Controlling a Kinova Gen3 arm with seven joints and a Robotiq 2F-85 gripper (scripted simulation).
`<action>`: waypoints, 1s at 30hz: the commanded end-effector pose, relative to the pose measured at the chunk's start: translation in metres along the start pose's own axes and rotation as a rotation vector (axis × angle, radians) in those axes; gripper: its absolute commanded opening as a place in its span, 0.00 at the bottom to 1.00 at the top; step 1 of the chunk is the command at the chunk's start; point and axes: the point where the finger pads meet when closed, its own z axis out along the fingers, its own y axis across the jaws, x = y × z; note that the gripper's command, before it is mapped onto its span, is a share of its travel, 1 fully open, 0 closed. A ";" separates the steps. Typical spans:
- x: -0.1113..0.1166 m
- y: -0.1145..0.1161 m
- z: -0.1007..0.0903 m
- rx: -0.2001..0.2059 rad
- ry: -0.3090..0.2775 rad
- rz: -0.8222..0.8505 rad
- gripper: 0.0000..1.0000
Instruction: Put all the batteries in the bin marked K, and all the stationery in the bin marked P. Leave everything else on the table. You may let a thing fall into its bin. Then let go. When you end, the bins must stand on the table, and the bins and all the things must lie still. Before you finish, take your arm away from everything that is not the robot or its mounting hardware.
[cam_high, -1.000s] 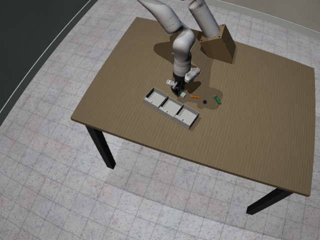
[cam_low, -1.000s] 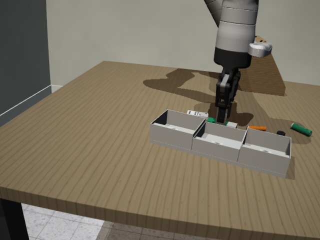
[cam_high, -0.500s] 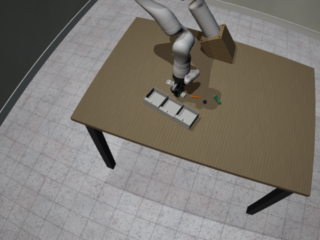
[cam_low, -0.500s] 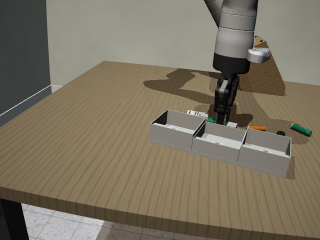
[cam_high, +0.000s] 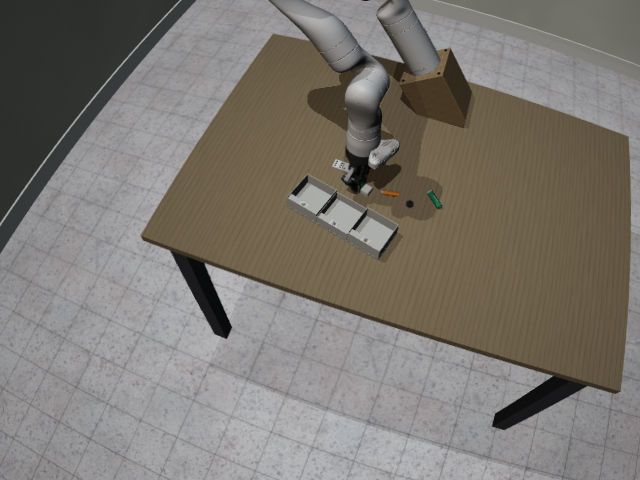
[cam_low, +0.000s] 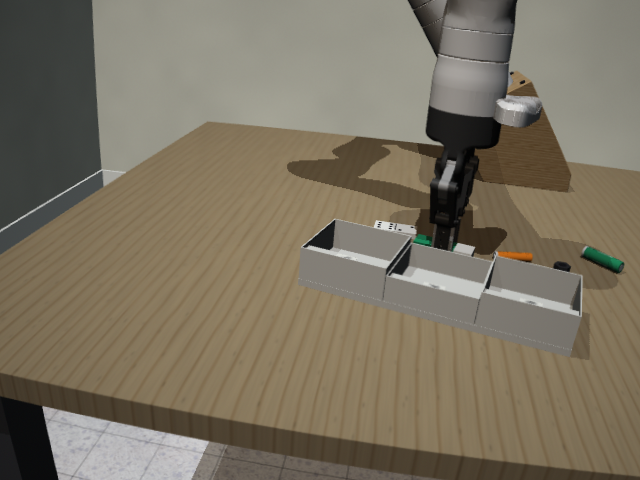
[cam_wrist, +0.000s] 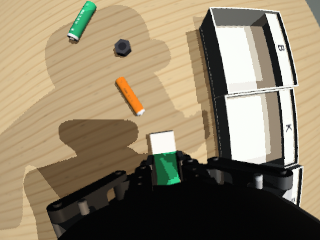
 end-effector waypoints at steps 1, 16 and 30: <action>0.000 0.000 0.000 -0.001 0.001 0.000 0.19; 0.000 0.000 0.000 -0.001 0.001 0.000 0.19; 0.000 0.000 -0.020 -0.001 0.001 0.000 0.19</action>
